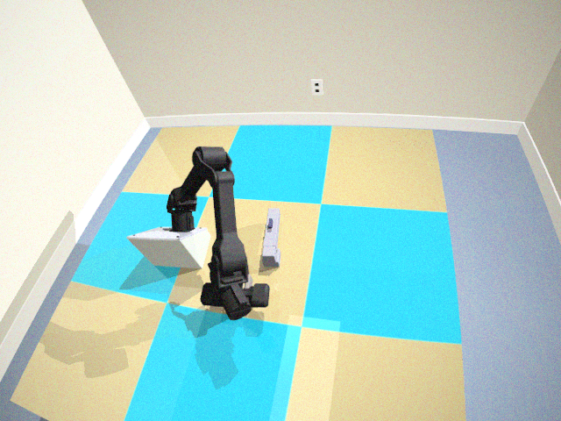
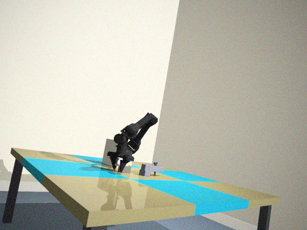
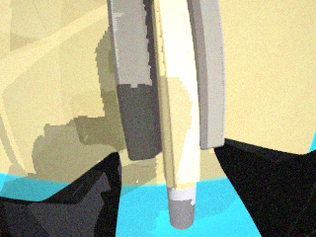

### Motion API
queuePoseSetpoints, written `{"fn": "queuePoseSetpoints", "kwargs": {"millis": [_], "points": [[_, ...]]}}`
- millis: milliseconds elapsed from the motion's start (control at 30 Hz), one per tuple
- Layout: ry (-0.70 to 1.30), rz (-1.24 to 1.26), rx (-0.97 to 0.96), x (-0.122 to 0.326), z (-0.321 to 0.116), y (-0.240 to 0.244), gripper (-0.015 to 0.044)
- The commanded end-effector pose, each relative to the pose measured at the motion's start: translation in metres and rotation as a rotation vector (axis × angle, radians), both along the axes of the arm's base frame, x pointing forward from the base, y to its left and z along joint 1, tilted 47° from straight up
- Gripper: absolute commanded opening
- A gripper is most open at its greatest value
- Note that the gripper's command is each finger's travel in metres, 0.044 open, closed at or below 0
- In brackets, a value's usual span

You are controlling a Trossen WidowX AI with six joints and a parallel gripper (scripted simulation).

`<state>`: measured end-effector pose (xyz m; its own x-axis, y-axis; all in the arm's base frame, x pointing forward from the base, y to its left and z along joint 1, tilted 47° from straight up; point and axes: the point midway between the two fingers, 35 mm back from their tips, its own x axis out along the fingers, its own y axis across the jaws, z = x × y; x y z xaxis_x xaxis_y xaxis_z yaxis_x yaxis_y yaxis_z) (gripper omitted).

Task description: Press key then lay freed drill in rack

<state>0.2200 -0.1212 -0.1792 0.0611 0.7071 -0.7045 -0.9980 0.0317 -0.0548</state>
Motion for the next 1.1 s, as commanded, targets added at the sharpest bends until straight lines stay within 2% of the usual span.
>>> {"fn": "queuePoseSetpoints", "kwargs": {"millis": [0, 33, 767, 900, 1067], "points": [[-0.001, -0.001, 0.000, 0.000, 0.000, 0.000, 0.0420], [-0.001, -0.001, 0.000, 0.000, 0.000, 0.000, 0.0440], [0.010, 0.006, 0.013, -0.004, 0.054, -0.057, 0.0440], [0.014, -0.002, 0.011, -0.004, 0.051, -0.054, 0.0440], [0.030, 0.029, -0.207, 0.017, 0.093, -0.084, 0.0440]]}}
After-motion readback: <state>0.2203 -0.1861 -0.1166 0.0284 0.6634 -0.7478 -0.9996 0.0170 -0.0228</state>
